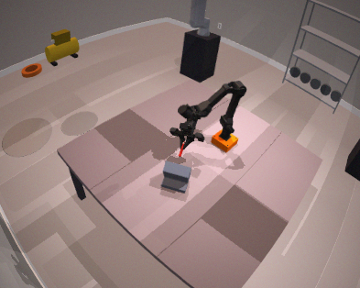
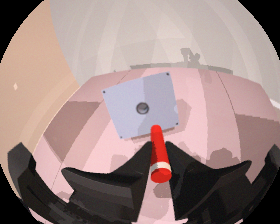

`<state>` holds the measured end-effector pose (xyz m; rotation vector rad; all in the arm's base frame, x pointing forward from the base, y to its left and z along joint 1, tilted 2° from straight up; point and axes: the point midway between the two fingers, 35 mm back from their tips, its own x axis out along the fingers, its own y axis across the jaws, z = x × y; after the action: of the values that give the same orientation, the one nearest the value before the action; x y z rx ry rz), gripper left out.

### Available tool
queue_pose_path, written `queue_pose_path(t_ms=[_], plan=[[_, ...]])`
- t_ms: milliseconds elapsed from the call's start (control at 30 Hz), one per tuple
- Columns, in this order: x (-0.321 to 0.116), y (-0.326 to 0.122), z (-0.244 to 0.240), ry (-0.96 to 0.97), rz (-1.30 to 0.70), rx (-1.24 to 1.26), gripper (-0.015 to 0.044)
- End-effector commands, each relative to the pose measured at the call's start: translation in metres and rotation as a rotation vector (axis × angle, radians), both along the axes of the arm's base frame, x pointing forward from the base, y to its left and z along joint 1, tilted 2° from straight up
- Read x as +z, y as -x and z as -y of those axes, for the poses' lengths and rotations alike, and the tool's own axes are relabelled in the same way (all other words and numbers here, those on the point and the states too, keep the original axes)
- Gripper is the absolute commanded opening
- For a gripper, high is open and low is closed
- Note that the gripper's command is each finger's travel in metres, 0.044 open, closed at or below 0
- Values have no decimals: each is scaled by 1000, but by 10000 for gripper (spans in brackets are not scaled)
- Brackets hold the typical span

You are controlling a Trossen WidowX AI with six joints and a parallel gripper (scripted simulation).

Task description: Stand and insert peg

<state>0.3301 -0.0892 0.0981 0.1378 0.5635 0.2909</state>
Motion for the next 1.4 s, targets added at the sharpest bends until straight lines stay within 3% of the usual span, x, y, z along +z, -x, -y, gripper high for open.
queue_pose_path(t_ms=[0,1367], plan=[[-2,-2,-5,-16,6,7,0],[-11,-32,-26,-53,90,49,0]])
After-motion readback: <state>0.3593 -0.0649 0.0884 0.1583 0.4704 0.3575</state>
